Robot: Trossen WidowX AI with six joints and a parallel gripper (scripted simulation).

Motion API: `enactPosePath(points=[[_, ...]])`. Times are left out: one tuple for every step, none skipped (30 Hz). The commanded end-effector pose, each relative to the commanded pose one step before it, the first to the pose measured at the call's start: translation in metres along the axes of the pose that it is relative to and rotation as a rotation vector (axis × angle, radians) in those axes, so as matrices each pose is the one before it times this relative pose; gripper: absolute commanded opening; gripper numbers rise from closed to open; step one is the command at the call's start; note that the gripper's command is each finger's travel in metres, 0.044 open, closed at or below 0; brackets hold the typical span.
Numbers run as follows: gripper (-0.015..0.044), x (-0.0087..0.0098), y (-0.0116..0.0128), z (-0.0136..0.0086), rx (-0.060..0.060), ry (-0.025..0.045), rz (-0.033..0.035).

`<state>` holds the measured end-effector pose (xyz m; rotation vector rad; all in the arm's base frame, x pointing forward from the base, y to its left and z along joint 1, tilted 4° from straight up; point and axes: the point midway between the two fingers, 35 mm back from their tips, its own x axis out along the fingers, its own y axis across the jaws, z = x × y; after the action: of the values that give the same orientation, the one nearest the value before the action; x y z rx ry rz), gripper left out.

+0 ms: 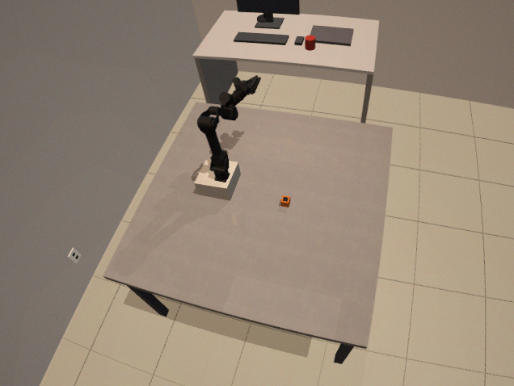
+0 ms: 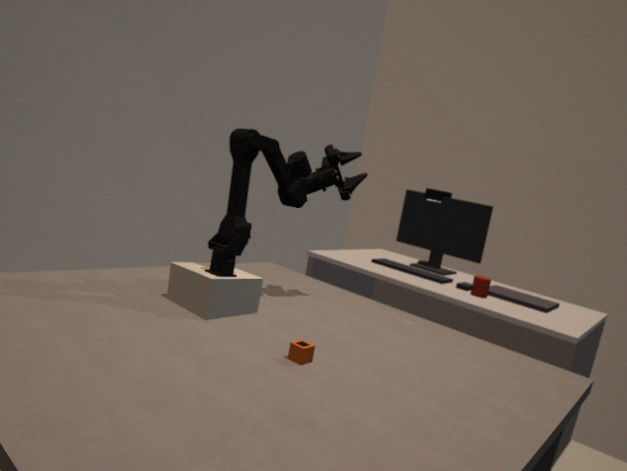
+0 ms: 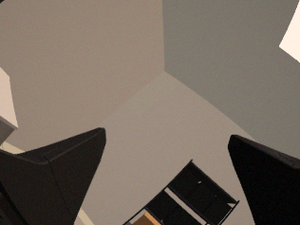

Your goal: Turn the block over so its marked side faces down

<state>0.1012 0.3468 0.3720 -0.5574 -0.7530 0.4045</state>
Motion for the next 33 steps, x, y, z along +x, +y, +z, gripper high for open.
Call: enactPosePath(points=[[0.0426,0.00133,0.00097,-0.00138,-0.0040,0.00207,0.00292],[0.0440,0.00398,0.00288,-0.00426,-0.0118,0.00654,0.00895],[0.0440,0.00662,0.00470,-0.00747,-0.0189,0.01201,0.01547],[0.0440,0.00800,0.00551,-0.00958,-0.0215,0.01635,0.01957],[0.0440,0.00800,0.00529,-0.01016,-0.0201,0.01837,0.02045],[0.0440,0.00800,0.00505,-0.01072,-0.0185,0.02037,0.02125],[0.0440,0.00798,0.00479,-0.01126,-0.0169,0.02235,0.02196],[0.0440,0.00795,0.00450,-0.01179,-0.0152,0.02431,0.02258],[0.0440,0.00790,0.00419,-0.01229,-0.0134,0.02624,0.02312],[0.0440,0.00785,0.00386,-0.01277,-0.0116,0.02813,0.02357],[0.0440,0.00768,0.00332,-0.01349,-0.0110,0.03166,0.02369],[0.0440,0.00761,0.00296,-0.01391,-0.0090,0.03343,0.02394],[0.0440,0.00752,0.00258,-0.01430,-0.0070,0.03513,0.02411],[0.0440,0.00742,0.00218,-0.01465,-0.0049,0.03677,0.02421],[0.0440,0.00732,0.00177,-0.01498,-0.0028,0.03834,0.02424],[0.0440,0.00720,0.00135,-0.01528,-0.0006,0.03983,0.02422],[0.0440,0.00707,0.00093,-0.01554,0.0016,0.04124,0.02414],[0.0440,0.00693,0.00049,-0.01578,0.0038,0.04257,0.02400],[0.0440,0.00678,0.00005,-0.01598,0.0061,0.04382,0.02383],[0.0440,0.00662,-0.00039,-0.01615,0.0084,0.04498,0.02360],[0.0440,0.00716,0.00040,-0.01657,0.0125,0.04672,0.02779],[0.0440,0.00703,-0.00015,-0.01686,0.0153,0.04835,0.02766],[0.0440,0.00684,-0.00070,-0.01698,0.0180,0.04949,0.02726],[0.0440,0.00664,-0.00125,-0.01705,0.0208,0.05051,0.02683],[0.0440,0.00642,-0.00180,-0.01708,0.0235,0.05141,0.02637],[0.0440,0.00620,-0.00234,-0.01706,0.0262,0.05219,0.02589],[0.0440,0.00596,-0.00287,-0.01700,0.0289,0.05285,0.02541],[0.0440,0.00572,-0.00339,-0.01690,0.0316,0.05339,0.02492],[0.0440,0.00547,-0.00389,-0.01676,0.0343,0.05382,0.02445],[0.0440,0.00521,-0.00438,-0.01658,0.0369,0.05415,0.02399],[0.0440,0.00452,-0.00612,-0.01551,0.0340,0.04904,0.01815],[0.0440,0.00422,-0.00634,-0.01510,0.0356,0.04831,0.01786],[0.0440,0.00404,-0.00673,-0.01515,0.0384,0.04903,0.01817]])
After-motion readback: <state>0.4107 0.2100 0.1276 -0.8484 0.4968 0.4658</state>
